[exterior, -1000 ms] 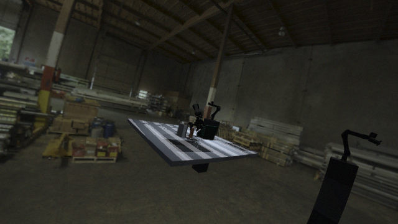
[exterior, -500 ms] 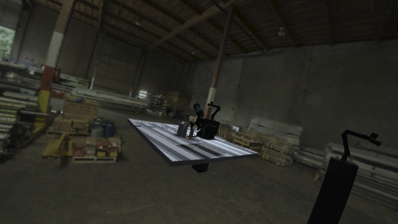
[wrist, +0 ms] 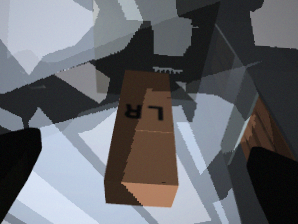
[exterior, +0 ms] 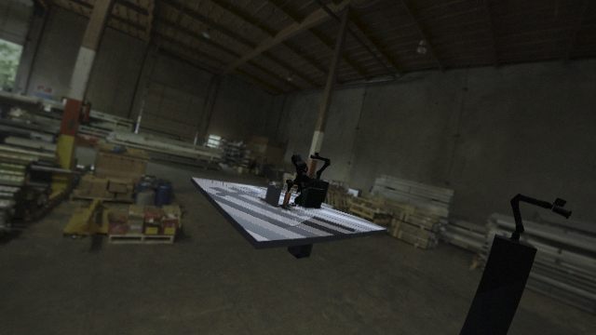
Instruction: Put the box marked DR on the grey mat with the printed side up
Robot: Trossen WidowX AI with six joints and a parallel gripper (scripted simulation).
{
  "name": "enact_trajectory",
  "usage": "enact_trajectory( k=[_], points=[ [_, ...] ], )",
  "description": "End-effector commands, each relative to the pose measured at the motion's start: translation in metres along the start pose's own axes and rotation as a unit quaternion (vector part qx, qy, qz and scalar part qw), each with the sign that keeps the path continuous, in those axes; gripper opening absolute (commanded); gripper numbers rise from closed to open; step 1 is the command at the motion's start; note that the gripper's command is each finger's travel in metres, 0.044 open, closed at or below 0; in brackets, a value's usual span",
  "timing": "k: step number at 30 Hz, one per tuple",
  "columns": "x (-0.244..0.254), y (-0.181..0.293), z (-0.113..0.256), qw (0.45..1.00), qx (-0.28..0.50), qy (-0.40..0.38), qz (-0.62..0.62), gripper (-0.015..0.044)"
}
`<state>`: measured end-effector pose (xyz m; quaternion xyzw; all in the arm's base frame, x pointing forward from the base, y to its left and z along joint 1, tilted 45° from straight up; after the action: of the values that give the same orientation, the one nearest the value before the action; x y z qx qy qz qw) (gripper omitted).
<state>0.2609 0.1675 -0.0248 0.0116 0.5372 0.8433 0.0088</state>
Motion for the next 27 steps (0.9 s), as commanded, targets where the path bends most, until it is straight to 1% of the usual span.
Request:
enact_trajectory(
  k=[1,22,24,27],
  points=[
    [0.001,-0.002,0.007,1.000,-0.001,0.002,0.008,0.0440],
    [0.006,0.009,0.034,0.999,-0.029,0.024,0.014,0.0440],
    [0.004,0.008,0.031,0.999,-0.026,0.022,0.011,0.0440],
    [0.003,0.012,0.030,0.999,-0.033,0.020,0.011,0.0361]
  ],
)
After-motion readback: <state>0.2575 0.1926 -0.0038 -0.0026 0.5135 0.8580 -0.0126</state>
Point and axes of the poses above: the point midway between the two fingers, 35 mm back from their tips, its own z axis back along the fingers, its own x axis across the jaws, y = z × x, the point moved 5 cm from there along z, back along the fingers, and after that the axes turned 3 degrees about z, right-handed, at the moved point
